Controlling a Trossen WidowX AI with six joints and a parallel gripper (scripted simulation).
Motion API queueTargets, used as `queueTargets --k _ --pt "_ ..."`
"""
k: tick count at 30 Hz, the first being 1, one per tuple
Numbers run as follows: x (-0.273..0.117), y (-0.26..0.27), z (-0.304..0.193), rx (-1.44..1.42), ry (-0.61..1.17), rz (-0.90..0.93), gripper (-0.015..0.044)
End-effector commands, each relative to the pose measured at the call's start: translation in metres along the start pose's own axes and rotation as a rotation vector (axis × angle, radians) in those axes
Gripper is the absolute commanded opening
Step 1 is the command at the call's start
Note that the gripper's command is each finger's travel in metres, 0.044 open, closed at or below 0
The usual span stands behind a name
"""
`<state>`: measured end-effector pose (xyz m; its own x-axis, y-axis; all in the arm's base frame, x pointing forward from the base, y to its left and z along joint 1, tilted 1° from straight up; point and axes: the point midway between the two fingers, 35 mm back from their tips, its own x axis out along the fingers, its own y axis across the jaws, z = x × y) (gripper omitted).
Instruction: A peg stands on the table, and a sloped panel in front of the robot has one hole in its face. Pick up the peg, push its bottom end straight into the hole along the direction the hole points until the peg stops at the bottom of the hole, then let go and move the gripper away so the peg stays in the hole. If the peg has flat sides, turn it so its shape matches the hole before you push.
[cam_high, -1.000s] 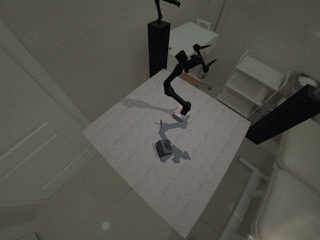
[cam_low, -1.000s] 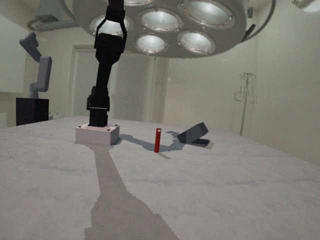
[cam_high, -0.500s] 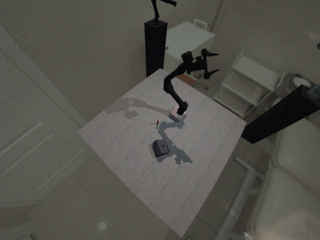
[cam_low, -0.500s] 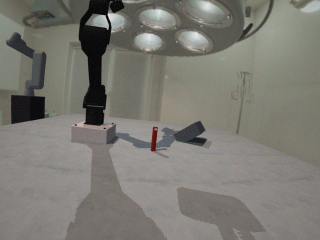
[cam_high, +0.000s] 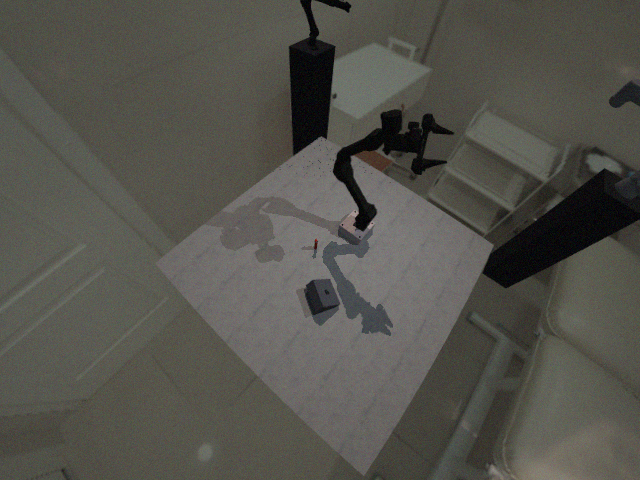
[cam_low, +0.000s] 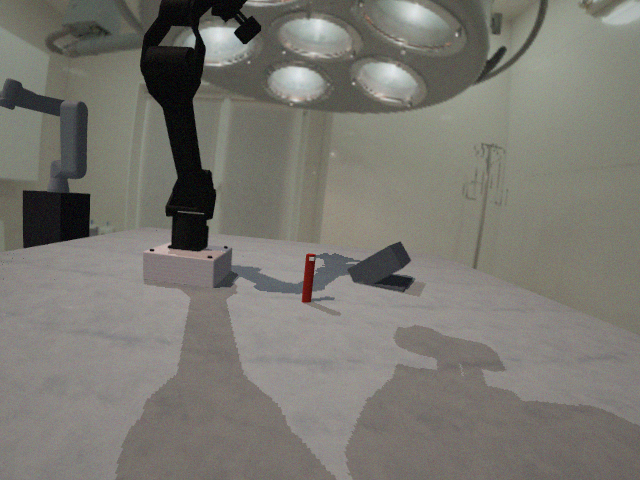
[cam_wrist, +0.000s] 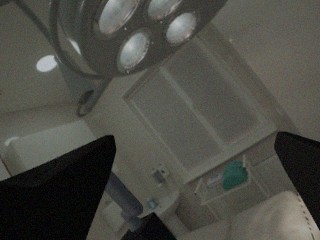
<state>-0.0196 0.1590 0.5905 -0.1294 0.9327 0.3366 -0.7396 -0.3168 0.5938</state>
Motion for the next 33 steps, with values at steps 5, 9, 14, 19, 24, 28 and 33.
queueTargets --k 5,9,14,19,24,28,33 --pt "0.019 -0.041 -0.01 -0.134 0.021 -0.151 0.044" --pt "0.025 -0.059 -0.013 -0.198 0.032 -0.219 0.044" --pt "0.031 -0.084 -0.015 -0.274 0.05 -0.303 0.044" --pt "0.031 -0.104 -0.007 -0.312 0.02 -0.387 0.044" --pt "0.03 -0.124 -0.003 -0.356 0.012 -0.463 0.044" --pt "0.03 -0.144 -0.003 -0.407 0.036 -0.528 0.044" --pt "0.028 -0.17 -0.003 -0.473 0.074 -0.614 0.044"
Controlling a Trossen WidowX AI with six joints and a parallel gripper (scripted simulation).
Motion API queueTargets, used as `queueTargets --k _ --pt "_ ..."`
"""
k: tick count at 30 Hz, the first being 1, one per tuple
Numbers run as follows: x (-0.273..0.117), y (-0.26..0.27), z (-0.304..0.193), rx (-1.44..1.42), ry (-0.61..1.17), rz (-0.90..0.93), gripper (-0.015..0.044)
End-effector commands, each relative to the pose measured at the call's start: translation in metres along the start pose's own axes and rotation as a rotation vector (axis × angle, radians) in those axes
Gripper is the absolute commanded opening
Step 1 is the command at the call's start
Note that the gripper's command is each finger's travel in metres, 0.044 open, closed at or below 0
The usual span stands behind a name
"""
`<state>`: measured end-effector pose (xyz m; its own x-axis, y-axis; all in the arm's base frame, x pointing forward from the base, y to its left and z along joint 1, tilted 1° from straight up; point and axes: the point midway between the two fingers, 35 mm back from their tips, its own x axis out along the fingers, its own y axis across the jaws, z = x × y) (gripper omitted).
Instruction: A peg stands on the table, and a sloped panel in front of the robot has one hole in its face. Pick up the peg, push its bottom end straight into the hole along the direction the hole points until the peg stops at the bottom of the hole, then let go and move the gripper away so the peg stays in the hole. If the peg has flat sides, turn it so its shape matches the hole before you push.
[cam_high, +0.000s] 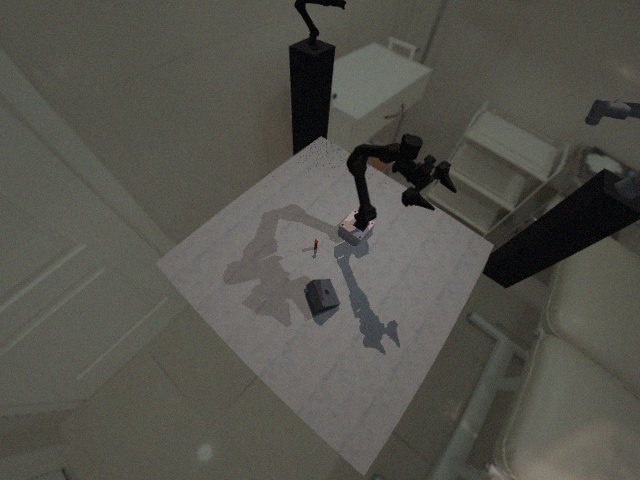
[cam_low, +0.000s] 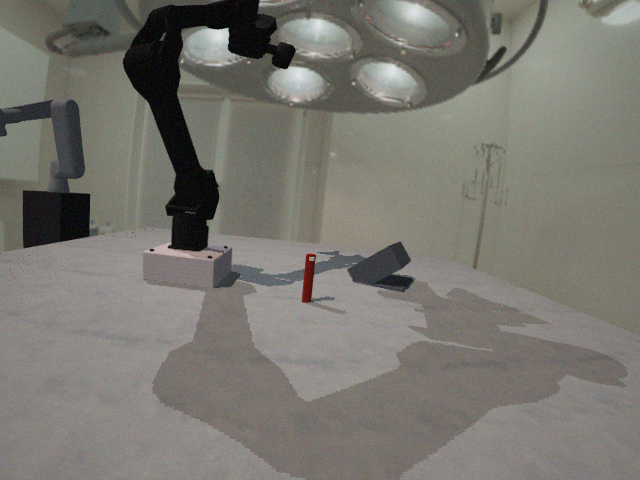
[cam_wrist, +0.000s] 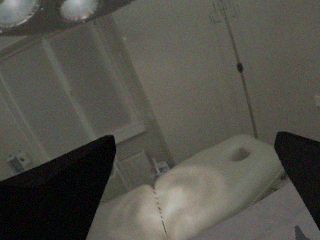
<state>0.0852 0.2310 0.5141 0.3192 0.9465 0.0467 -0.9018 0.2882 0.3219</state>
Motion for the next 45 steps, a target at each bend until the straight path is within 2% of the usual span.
queueTargets --k 1,12,24,45 --pt "0.014 -0.022 -0.015 -0.062 0.05 -0.078 0.044" --pt "0.029 -0.074 -0.037 -0.209 0.152 -0.241 0.044" --pt "0.03 -0.132 -0.053 -0.32 0.25 -0.41 0.044" --pt "0.007 -0.235 -0.096 -0.416 0.518 -0.635 0.044"
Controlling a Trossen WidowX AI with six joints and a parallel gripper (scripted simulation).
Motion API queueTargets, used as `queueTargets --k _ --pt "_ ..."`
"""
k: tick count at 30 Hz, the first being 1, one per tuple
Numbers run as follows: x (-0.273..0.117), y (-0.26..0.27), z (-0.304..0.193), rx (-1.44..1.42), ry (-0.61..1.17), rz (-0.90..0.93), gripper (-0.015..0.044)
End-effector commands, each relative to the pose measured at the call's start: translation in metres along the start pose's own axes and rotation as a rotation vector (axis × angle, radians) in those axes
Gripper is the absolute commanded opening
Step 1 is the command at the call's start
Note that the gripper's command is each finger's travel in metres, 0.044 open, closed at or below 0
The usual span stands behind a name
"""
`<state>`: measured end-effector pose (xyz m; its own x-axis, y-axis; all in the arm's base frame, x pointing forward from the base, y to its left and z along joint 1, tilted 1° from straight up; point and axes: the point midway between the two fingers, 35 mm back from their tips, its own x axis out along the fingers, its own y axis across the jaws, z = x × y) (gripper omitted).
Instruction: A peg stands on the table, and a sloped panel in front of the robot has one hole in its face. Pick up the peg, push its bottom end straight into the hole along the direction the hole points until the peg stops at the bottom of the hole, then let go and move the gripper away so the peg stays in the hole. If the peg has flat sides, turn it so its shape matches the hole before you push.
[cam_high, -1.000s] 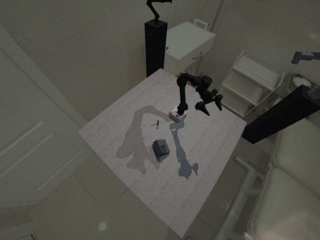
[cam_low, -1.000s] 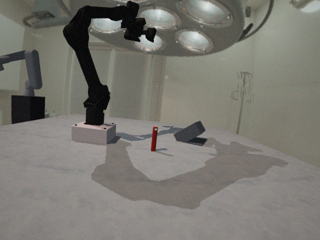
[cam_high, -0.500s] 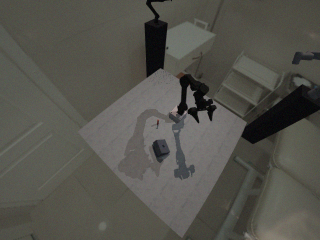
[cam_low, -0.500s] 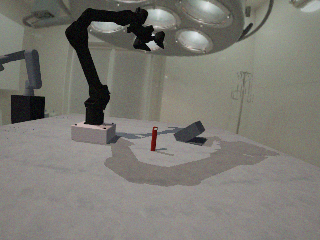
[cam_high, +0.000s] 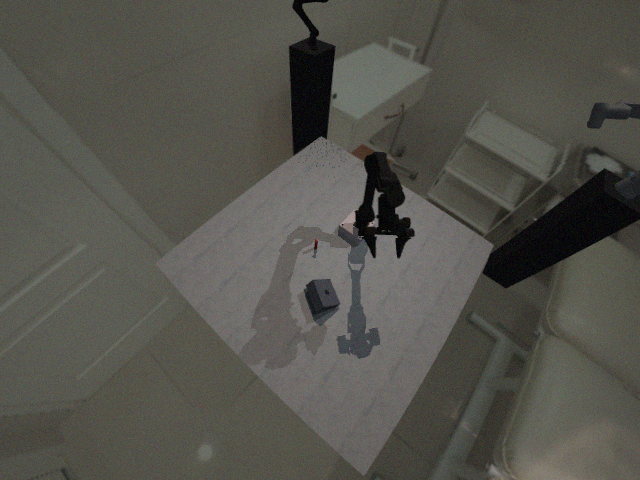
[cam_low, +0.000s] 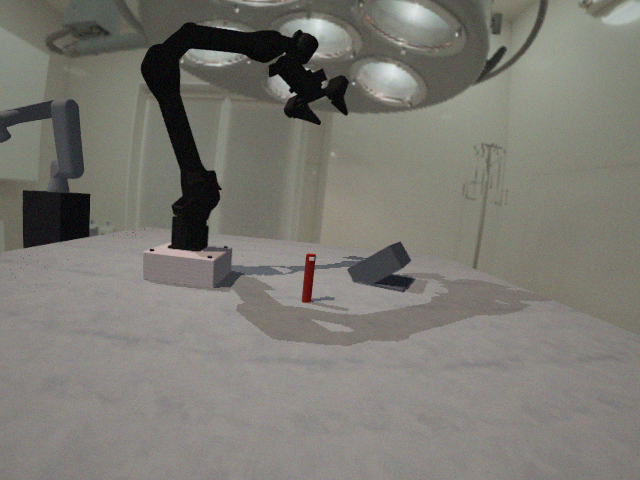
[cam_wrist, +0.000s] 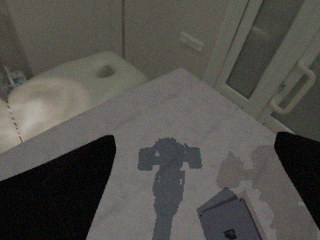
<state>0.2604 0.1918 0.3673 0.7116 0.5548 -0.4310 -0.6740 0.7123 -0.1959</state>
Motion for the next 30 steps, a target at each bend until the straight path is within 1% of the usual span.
queueTargets --k 1,15,30 --pt "0.014 -0.013 -0.022 -0.038 0.082 -0.027 0.044" --pt "0.032 -0.06 -0.082 -0.165 0.3 -0.094 0.044" --pt "0.034 -0.106 -0.151 -0.265 0.535 -0.095 0.044"
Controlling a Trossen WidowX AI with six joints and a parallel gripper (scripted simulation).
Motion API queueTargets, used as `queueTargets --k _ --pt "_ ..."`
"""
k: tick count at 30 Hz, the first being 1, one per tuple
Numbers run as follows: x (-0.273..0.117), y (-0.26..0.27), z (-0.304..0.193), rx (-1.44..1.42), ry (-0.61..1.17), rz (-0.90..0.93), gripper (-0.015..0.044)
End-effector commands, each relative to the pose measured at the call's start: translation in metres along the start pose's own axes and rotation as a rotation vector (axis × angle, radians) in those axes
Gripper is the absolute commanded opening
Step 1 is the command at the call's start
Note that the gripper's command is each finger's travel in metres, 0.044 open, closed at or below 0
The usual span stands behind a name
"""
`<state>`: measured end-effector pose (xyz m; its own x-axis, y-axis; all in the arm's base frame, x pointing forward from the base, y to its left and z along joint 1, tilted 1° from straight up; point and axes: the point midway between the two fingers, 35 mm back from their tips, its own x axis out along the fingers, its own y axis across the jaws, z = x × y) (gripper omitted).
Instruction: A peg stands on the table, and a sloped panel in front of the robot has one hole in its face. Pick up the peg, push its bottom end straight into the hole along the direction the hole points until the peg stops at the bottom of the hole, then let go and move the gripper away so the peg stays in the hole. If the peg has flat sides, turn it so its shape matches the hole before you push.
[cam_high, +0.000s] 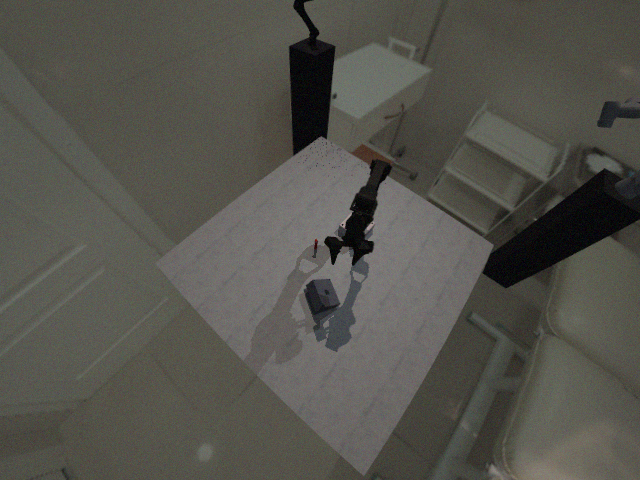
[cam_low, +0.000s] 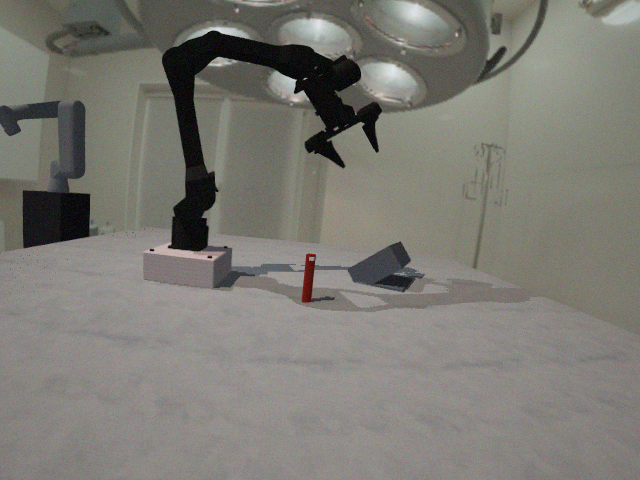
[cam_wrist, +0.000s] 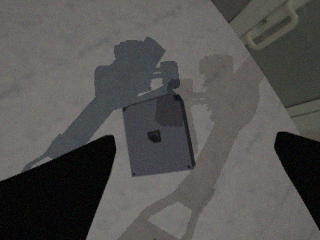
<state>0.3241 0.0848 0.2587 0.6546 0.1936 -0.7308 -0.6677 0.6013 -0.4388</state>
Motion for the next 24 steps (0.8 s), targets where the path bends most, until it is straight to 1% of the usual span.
queueTargets --k 1,12,24 --pt "0.014 -0.003 -0.024 -0.032 0.08 0.019 0.044" --pt "0.03 -0.016 -0.078 -0.098 0.227 0.068 0.044" --pt "0.039 -0.02 -0.14 -0.155 0.363 0.162 0.044"
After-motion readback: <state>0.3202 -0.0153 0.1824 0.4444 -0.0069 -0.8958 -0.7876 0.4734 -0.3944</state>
